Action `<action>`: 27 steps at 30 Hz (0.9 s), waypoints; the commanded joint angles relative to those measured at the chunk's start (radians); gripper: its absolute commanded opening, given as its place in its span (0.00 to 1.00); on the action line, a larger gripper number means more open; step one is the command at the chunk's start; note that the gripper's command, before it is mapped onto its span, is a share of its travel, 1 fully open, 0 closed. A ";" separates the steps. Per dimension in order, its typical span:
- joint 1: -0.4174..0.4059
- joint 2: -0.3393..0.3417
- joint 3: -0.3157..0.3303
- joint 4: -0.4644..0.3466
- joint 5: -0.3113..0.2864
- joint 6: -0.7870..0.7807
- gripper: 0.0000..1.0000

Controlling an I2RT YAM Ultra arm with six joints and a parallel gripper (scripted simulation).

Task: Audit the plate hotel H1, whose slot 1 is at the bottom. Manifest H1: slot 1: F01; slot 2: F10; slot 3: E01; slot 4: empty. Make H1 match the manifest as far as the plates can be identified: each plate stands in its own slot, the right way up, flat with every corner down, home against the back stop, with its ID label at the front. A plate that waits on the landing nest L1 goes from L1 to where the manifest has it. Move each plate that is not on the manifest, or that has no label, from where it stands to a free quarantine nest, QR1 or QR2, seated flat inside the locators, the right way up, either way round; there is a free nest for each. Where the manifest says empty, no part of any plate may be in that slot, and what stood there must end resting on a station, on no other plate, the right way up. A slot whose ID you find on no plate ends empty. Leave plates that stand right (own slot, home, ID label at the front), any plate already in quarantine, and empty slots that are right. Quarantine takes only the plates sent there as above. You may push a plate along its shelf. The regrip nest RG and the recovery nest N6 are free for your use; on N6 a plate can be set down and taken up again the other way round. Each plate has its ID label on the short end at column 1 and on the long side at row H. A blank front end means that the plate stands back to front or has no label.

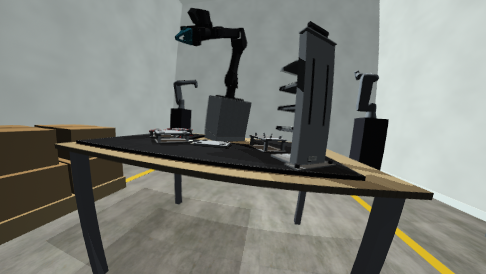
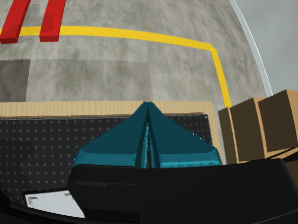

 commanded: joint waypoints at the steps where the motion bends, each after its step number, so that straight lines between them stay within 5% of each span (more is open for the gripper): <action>1: -0.003 0.009 0.057 -0.095 -0.024 0.009 0.00; 13: 0.037 0.017 -0.042 -0.004 0.003 0.031 0.00; 19: 0.038 0.069 0.052 -0.191 -0.039 0.034 0.00; 27: 0.072 0.064 -0.049 -0.094 -0.014 0.057 0.00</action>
